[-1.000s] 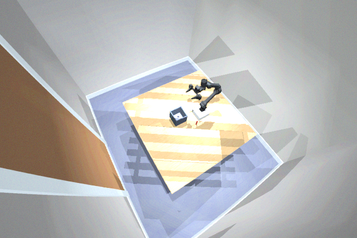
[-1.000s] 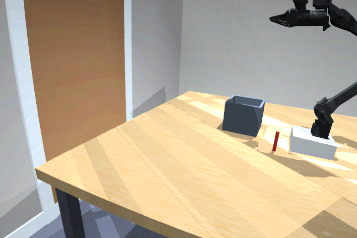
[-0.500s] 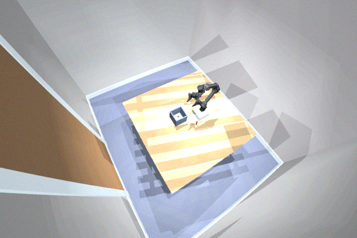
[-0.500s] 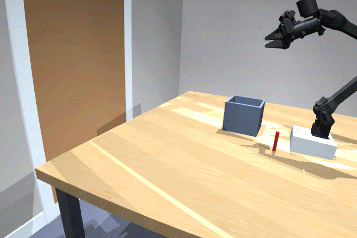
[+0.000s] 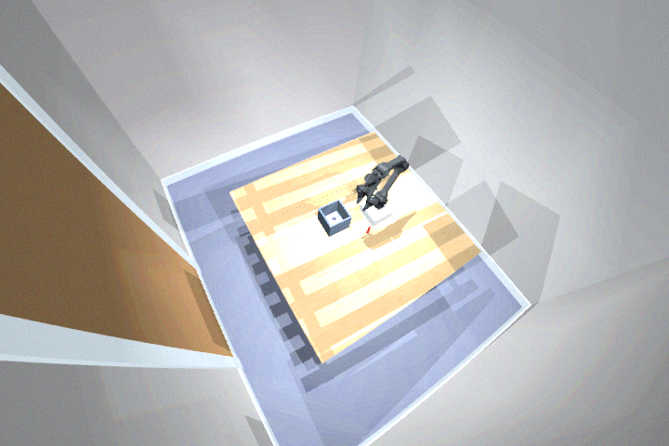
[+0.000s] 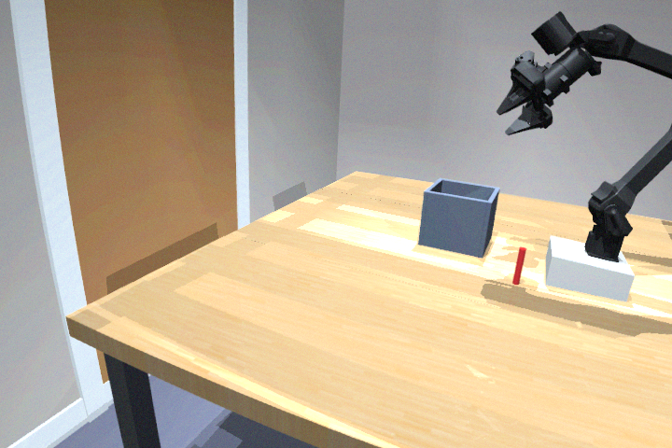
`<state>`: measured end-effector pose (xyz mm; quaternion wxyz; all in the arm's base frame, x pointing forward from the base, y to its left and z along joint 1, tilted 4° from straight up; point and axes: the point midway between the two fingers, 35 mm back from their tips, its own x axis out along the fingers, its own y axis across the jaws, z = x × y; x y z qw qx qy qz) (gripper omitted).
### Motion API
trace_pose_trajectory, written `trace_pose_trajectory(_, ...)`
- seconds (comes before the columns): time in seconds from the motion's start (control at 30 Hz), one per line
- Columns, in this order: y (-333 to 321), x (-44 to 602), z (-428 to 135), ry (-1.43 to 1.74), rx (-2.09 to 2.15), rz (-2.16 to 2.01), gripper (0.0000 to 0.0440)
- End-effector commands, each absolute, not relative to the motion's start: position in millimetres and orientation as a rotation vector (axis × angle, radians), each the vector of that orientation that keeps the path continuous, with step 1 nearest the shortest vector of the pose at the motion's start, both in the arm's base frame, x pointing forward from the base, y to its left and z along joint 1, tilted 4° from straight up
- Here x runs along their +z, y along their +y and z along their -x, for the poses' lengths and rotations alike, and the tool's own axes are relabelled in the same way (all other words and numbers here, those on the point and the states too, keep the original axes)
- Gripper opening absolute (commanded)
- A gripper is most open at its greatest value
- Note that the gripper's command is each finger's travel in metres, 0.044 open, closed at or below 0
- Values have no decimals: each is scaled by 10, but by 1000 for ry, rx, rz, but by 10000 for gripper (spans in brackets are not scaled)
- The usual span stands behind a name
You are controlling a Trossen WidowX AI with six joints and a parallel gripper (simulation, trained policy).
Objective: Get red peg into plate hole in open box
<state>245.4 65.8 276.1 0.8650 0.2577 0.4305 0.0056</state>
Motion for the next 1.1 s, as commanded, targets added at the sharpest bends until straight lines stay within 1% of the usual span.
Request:
trace_pose_trajectory(0.0, 719, 2579, -2410, 997, -27, -591, 440)
trace_pose_trajectory(0.57, 955, 1898, -2060, 1360, -354, -837, 440)
trace_pose_trajectory(1.07, 1126, 1447, -1774, 1507, -721, -964, 440)
